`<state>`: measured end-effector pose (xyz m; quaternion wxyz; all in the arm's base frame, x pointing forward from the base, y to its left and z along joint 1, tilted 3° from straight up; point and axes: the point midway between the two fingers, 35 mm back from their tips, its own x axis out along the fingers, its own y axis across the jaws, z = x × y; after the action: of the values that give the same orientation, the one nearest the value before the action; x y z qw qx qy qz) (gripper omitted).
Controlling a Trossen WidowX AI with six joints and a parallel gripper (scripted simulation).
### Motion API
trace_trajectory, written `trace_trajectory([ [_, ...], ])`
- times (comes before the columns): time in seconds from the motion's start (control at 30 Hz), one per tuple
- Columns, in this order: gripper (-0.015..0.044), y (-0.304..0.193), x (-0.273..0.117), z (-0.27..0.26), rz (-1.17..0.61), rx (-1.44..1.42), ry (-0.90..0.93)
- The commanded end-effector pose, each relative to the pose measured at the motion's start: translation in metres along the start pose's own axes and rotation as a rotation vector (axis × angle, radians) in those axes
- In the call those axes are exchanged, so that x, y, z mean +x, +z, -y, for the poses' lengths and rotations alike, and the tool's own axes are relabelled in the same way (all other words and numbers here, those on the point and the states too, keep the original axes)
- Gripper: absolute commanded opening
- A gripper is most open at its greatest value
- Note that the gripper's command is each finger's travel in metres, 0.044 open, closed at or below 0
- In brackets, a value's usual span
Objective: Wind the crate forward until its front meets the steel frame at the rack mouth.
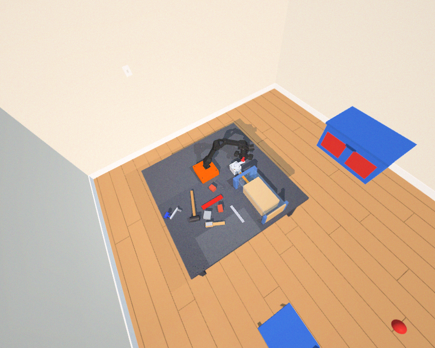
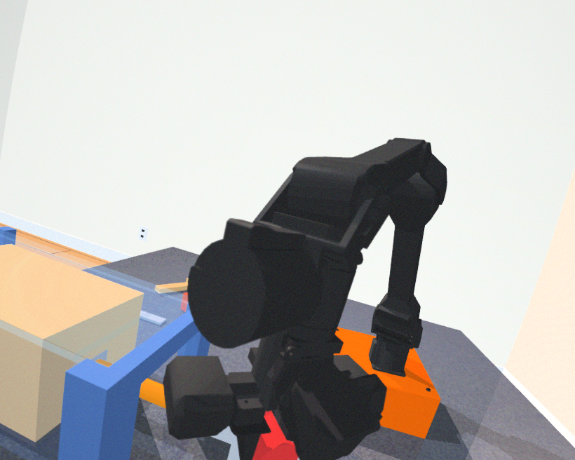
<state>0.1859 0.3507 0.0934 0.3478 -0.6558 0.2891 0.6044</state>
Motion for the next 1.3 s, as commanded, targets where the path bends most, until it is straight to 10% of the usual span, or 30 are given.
trace_trajectory([
  [0.0,0.0,0.013,0.002,-0.017,0.017,-0.022,0.035],
  [1.27,0.0,0.026,0.001,-0.06,0.018,-0.022,0.038],
])
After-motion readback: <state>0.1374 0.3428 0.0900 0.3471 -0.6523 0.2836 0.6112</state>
